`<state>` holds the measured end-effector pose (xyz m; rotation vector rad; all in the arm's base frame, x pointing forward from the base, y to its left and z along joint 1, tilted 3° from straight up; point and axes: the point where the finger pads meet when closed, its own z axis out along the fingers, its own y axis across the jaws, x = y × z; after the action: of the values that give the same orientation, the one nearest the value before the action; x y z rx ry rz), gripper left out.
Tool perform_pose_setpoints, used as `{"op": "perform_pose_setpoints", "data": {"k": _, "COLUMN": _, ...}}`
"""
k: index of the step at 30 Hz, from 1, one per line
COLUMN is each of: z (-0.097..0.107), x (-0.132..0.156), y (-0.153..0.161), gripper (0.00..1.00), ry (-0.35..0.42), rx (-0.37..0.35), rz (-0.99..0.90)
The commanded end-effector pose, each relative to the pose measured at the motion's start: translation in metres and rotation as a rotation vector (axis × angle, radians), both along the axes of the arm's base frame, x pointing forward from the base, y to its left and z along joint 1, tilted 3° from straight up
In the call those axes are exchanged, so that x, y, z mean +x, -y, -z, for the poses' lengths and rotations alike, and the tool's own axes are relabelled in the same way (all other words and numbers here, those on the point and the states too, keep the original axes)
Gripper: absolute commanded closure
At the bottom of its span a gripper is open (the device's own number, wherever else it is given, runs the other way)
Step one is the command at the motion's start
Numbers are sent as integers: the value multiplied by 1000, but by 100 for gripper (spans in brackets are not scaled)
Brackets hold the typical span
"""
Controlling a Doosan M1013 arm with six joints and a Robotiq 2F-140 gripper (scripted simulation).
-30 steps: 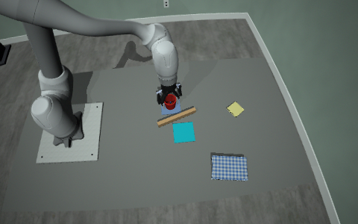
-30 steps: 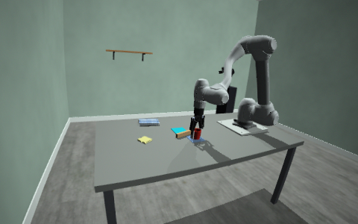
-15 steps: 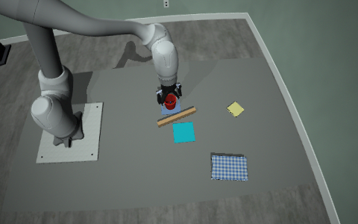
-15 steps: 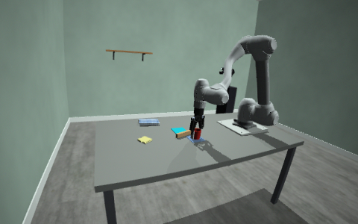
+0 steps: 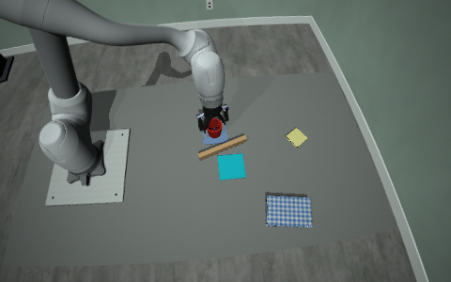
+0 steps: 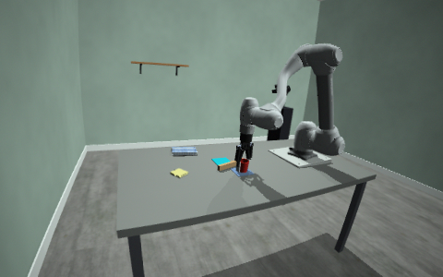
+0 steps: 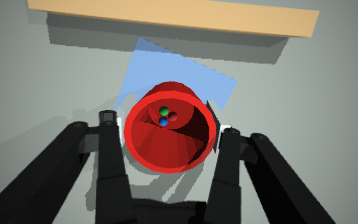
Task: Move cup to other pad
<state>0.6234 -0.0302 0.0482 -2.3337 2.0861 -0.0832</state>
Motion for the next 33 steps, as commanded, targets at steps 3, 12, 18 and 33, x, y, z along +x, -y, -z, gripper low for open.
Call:
{"op": "perform_pose_setpoints", "data": {"k": 3, "z": 0, "x": 0, "y": 0, "gripper": 49, "ry": 0, "rx": 0, "rz": 0}}
{"op": "perform_pose_setpoints", "data": {"k": 12, "z": 0, "x": 0, "y": 0, "gripper": 50, "ry": 0, "rx": 0, "rz": 0}}
{"op": "perform_pose_setpoints", "data": {"k": 18, "z": 0, "x": 0, "y": 0, "gripper": 50, "ry": 0, "rx": 0, "rz": 0}}
{"op": "perform_pose_setpoints", "data": {"k": 33, "z": 0, "x": 0, "y": 0, "gripper": 51, "ry": 0, "rx": 0, "rz": 0}}
